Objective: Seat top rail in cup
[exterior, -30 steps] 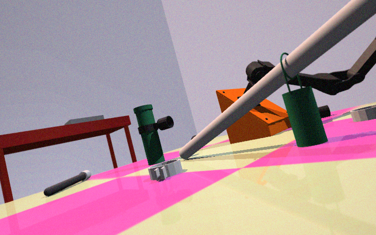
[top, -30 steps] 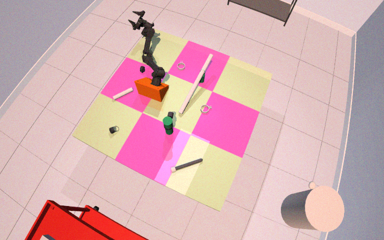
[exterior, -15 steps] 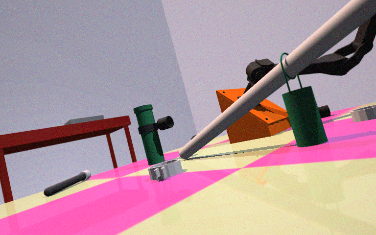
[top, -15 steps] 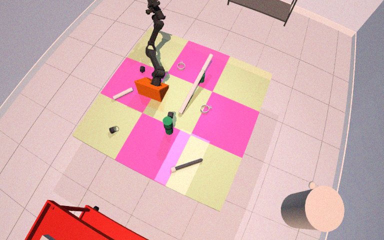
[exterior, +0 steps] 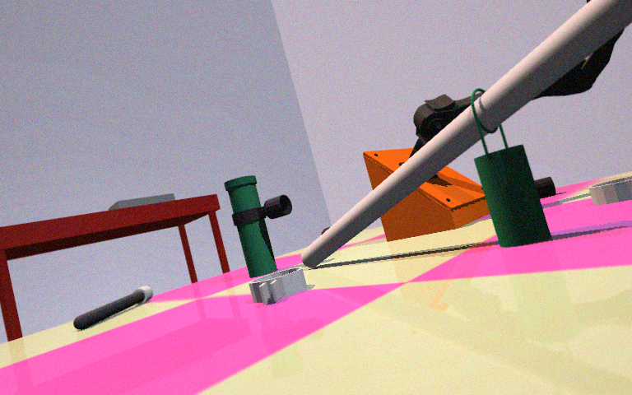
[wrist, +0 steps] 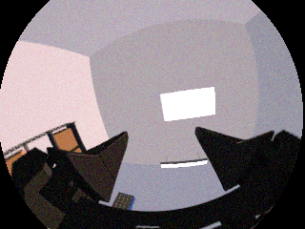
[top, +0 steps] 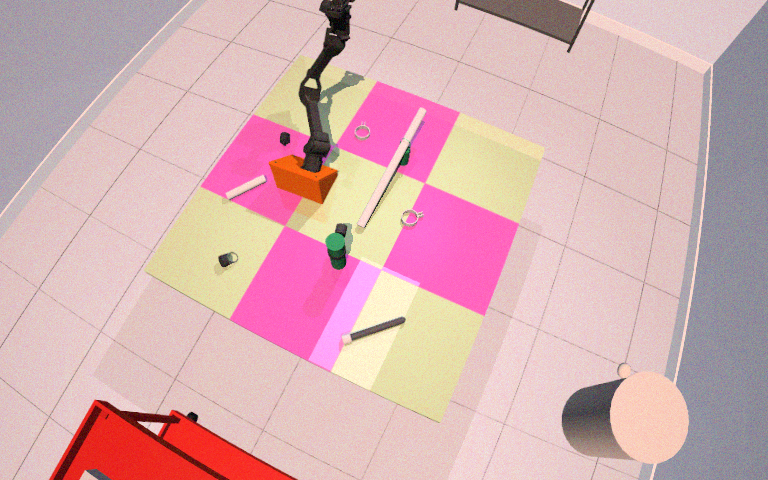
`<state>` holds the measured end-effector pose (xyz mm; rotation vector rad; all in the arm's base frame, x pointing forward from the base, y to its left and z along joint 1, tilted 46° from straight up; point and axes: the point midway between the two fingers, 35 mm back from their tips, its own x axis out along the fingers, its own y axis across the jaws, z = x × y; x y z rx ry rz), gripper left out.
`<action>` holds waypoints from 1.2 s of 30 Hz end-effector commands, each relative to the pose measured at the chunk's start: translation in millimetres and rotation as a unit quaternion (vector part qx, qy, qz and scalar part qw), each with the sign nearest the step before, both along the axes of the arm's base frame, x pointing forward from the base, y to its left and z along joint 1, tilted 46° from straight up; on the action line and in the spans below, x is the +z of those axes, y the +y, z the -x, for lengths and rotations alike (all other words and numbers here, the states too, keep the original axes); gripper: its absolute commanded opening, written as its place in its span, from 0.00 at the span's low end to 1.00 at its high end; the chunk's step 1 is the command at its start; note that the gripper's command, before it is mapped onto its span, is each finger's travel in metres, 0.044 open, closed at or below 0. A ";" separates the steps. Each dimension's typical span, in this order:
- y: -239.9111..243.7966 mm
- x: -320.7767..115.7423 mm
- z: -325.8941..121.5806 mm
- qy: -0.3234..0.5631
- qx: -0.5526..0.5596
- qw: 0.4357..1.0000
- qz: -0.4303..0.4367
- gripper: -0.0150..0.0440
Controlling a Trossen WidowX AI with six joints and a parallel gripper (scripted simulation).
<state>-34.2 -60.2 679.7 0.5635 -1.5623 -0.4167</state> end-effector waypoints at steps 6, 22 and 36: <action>-75.6 -41.4 -120.1 0.260 -0.040 0.963 -0.055 1.00; -171.4 -230.6 -289.9 0.675 0.034 0.733 -0.086 1.00; -158.7 -450.2 -336.0 0.855 0.265 0.444 -0.041 1.00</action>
